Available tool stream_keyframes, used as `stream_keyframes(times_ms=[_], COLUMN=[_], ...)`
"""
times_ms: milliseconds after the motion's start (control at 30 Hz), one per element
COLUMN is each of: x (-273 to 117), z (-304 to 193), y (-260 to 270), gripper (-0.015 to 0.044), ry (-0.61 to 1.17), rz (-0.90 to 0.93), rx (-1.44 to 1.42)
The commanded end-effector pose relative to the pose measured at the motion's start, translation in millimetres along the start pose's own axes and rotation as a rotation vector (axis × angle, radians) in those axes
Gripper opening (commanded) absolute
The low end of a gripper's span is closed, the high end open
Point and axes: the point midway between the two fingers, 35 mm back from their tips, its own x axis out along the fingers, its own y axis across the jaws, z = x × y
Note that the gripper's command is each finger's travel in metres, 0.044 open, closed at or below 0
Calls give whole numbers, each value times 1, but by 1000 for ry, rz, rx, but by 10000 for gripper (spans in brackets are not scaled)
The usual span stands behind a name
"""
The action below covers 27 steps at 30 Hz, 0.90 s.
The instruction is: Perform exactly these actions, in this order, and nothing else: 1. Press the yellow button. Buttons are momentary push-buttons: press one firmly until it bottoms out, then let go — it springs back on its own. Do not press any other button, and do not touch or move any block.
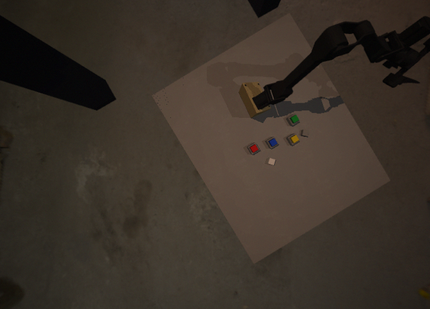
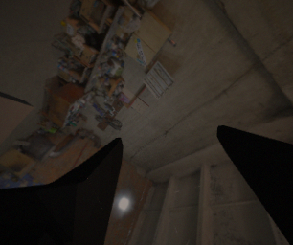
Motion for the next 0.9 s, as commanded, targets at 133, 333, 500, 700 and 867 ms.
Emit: stream_keyframes(times_ms=[133, 333, 500, 700, 867], x=[15, 31, 23, -7, -52], z=[4, -7, -32, -70, -104], y=[40, 140, 217, 298, 353], gripper=[400, 400, 400, 400, 400], ry=[-44, -92, -66, 32, 199], rz=[92, 373, 631, 951, 1225], rx=[-7, 51, 166, 377, 644])
